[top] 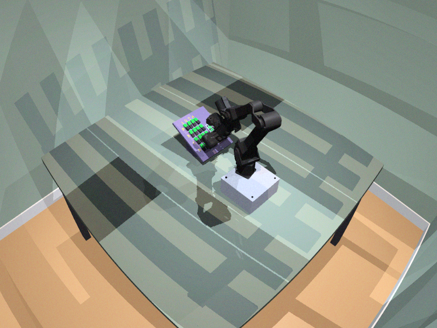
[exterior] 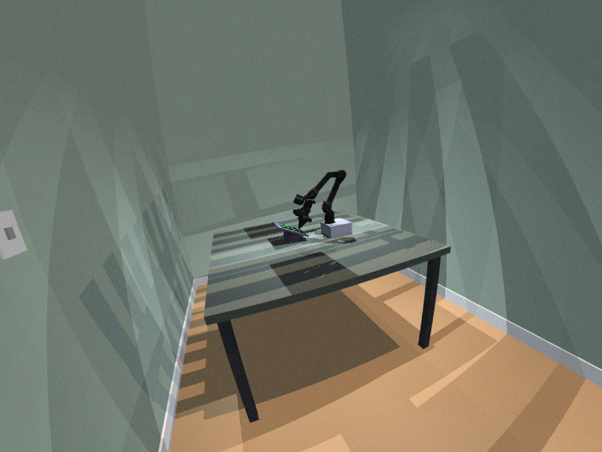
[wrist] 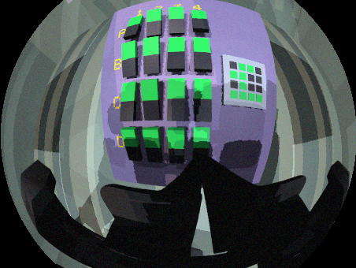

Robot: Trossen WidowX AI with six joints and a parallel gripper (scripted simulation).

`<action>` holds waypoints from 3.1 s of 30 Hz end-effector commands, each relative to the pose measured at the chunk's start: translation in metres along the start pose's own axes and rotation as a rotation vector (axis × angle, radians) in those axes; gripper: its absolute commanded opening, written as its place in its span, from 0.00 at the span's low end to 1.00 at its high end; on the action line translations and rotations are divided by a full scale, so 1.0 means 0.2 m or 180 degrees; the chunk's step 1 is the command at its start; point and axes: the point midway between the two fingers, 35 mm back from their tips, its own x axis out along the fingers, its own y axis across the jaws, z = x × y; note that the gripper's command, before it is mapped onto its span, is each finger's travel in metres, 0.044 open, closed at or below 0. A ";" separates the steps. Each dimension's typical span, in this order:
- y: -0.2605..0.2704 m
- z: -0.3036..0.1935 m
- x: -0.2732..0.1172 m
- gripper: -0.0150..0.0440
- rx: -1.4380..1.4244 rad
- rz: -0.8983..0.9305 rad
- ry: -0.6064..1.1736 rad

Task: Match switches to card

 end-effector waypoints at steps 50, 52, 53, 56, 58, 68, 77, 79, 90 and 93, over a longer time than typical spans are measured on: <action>0.00 -0.01 0.03 0.25 0.0024 -0.0006 0.0025; 0.00 -0.01 0.03 0.25 0.0024 -0.0006 0.0025; 0.00 -0.01 0.03 0.25 0.0024 -0.0006 0.0025; 0.00 -0.01 0.03 0.25 0.0024 -0.0006 0.0025; 0.00 -0.01 0.03 0.25 0.0024 -0.0006 0.0025; -0.01 0.02 -0.15 0.25 0.0014 -0.0005 0.0071; 0.02 0.09 -0.30 0.25 0.0024 -0.0005 0.0120; 0.07 0.21 -0.31 0.25 0.0025 -0.0002 0.0118; 0.16 0.36 -0.31 0.25 0.0028 0.0003 0.0099; 0.16 0.36 -0.31 0.25 0.0028 0.0003 0.0099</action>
